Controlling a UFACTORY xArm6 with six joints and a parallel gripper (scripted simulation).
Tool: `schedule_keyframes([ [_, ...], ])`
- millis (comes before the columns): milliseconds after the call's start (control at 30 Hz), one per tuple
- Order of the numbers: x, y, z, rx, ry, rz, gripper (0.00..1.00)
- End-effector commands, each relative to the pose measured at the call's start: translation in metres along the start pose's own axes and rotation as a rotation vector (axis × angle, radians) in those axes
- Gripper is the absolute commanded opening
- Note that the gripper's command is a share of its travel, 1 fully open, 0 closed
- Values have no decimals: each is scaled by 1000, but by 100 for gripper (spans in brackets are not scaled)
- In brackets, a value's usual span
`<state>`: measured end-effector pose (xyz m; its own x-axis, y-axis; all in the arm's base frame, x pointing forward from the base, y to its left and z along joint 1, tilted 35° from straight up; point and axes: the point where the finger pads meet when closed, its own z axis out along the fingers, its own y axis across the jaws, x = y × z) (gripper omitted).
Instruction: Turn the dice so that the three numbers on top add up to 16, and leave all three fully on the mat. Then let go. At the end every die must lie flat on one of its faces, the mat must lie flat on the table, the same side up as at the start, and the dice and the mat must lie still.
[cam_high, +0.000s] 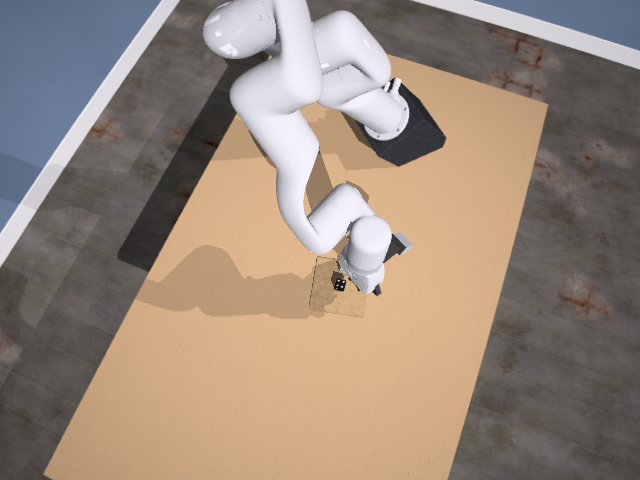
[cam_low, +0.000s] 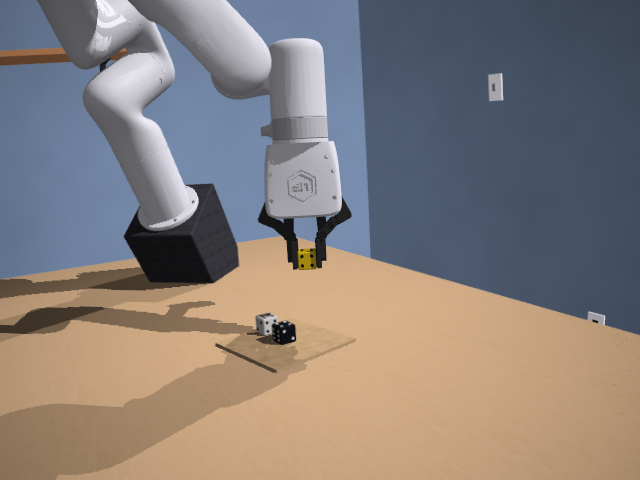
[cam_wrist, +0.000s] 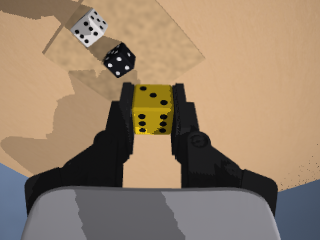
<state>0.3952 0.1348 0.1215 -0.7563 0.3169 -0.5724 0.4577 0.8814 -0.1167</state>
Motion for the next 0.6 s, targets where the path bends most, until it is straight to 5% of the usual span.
schedule_keyframes([
  [0, -13, 0, -1, -1, 23, -143, 21],
  [567, -59, -8, -2, -5, 17, -601, 21],
])
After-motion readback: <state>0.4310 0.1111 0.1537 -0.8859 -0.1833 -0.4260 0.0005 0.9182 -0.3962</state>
